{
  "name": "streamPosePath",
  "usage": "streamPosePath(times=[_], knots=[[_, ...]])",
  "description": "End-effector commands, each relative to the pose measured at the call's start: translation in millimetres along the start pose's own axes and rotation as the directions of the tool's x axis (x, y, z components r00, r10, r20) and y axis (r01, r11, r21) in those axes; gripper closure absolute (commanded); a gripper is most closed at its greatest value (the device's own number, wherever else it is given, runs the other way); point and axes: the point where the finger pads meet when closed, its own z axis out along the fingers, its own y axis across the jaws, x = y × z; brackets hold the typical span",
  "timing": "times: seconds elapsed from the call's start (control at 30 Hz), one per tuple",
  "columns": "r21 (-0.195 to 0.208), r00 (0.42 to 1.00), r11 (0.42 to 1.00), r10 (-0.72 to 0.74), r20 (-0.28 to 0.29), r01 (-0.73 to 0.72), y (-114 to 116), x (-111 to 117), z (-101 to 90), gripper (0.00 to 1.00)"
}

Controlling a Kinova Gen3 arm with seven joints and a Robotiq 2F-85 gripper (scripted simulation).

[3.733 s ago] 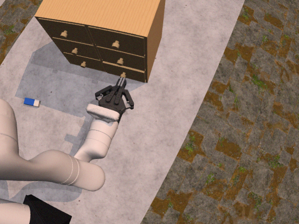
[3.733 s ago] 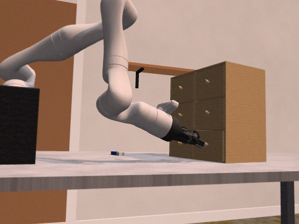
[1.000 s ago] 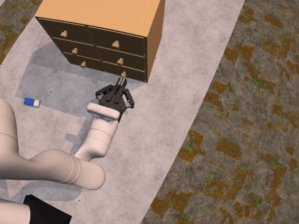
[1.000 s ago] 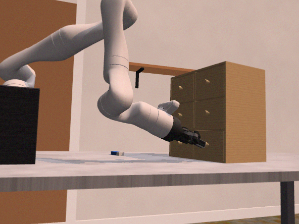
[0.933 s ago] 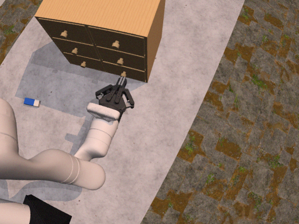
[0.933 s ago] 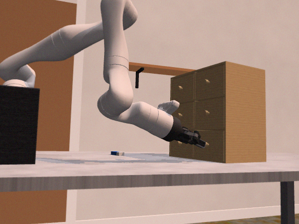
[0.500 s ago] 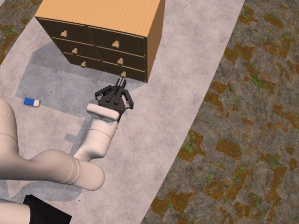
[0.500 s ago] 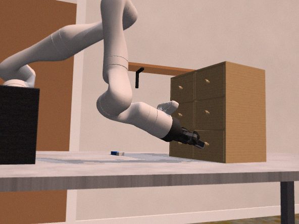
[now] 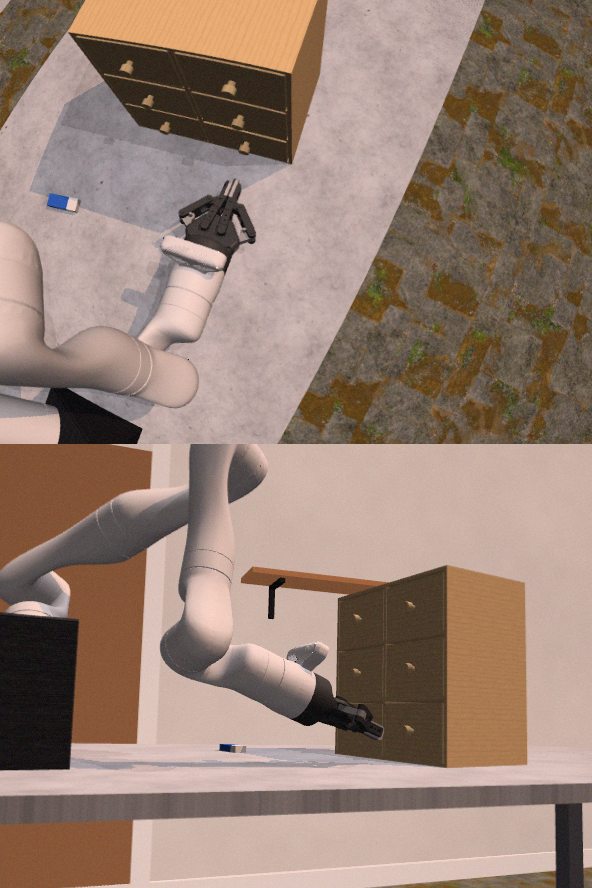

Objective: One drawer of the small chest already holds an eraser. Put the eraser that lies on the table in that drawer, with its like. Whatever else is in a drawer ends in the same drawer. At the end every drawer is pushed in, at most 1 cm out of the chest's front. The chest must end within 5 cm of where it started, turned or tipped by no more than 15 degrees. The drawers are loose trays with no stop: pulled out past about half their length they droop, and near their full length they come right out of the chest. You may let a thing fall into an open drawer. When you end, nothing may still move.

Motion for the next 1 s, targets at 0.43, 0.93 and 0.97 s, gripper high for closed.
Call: streamPosePath(times=[0.43, 0.93, 0.97], knots=[[-0.002, 1.000, 1.000, 0.003, -0.003, -0.003, 1, 54, -71.8, 1.00], [0.003, 1.000, 1.000, -0.002, 0.006, 0.002, 0, 64, -80.3, 1.00], [0.003, 1.000, 1.000, 0.002, 0.012, -0.002, 0, 64, -80.8, 1.00]])
